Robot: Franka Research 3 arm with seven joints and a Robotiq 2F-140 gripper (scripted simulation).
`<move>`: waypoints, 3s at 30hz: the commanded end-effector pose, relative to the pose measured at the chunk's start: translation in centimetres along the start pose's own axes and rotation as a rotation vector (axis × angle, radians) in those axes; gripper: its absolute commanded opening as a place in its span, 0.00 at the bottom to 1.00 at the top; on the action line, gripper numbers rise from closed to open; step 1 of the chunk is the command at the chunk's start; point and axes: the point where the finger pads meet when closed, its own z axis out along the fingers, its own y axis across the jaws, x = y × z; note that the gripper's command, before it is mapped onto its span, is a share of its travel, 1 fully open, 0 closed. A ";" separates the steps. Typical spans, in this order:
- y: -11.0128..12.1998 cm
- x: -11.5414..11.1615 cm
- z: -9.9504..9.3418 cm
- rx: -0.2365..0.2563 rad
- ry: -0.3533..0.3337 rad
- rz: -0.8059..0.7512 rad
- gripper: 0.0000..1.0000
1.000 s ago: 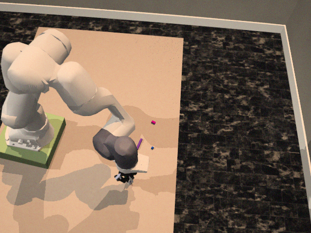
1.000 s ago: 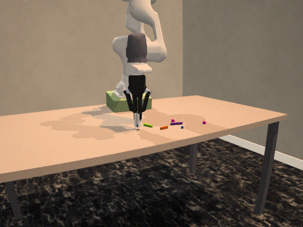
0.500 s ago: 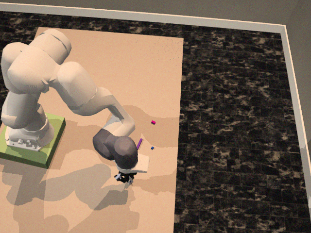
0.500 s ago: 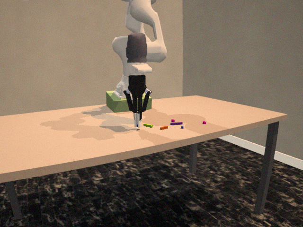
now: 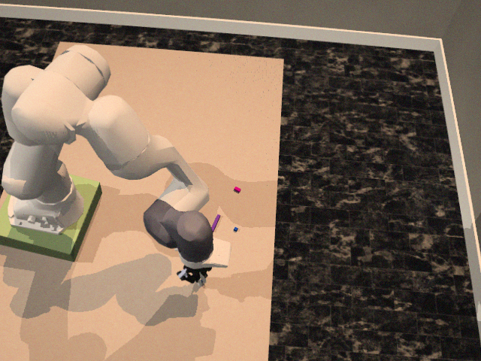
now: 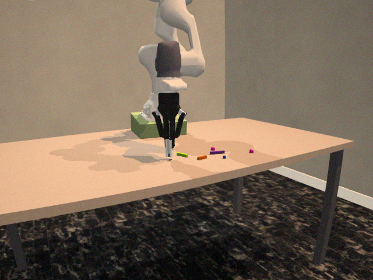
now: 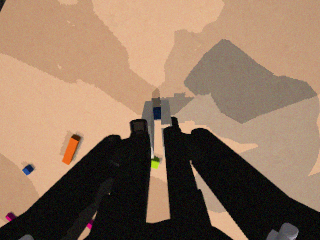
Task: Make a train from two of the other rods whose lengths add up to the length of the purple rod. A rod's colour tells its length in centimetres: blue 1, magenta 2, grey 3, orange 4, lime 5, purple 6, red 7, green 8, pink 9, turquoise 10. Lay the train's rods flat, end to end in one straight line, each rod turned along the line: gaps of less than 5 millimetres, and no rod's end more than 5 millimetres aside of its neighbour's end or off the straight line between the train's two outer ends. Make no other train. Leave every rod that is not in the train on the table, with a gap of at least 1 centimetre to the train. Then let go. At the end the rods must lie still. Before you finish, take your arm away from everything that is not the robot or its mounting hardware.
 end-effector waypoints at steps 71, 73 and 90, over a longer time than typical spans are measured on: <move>-0.1 0.1 1.2 0.001 0.003 -0.006 0.03; -0.1 0.1 1.2 0.001 0.003 -0.006 0.03; -0.1 0.1 1.2 0.001 0.003 -0.006 0.12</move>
